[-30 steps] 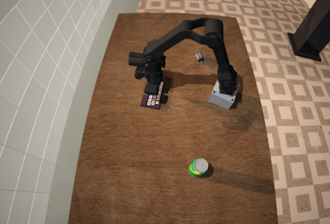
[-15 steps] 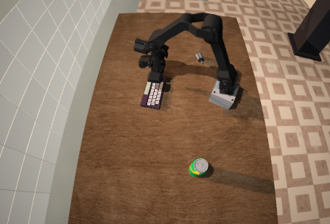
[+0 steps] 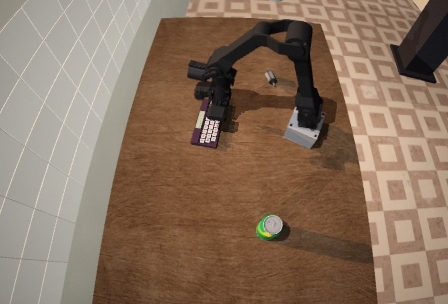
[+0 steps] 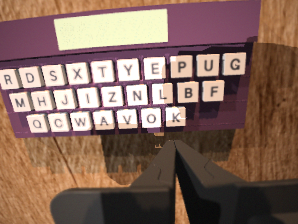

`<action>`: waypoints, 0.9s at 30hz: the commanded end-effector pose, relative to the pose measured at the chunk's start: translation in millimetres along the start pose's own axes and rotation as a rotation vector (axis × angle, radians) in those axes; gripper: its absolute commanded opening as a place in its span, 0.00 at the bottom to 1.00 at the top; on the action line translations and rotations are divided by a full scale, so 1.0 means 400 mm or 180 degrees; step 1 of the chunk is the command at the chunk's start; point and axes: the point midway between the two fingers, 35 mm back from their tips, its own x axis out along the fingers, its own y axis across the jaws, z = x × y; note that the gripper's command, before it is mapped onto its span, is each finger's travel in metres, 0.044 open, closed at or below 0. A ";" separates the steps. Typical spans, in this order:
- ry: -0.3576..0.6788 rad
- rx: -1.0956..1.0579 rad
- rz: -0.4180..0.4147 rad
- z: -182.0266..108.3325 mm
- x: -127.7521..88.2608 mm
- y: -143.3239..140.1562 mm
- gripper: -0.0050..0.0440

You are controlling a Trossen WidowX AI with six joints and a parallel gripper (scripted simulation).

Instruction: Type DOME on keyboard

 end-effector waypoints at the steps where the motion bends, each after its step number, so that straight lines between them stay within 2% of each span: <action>1: -0.0056 -0.0004 -0.0007 0.007 -0.010 0.000 0.00; 6: -0.0070 -0.0013 -0.0005 0.004 -0.014 0.021 0.00; 12: -0.0103 -0.0056 0.0012 0.015 -0.019 0.140 0.00; 14: -0.0103 -0.0056 0.0012 0.015 -0.019 0.140 0.00; 18: -0.0097 -0.0010 0.0002 0.016 -0.019 0.188 0.00; 27: -0.0060 0.0003 -0.0001 0.015 -0.010 0.194 0.00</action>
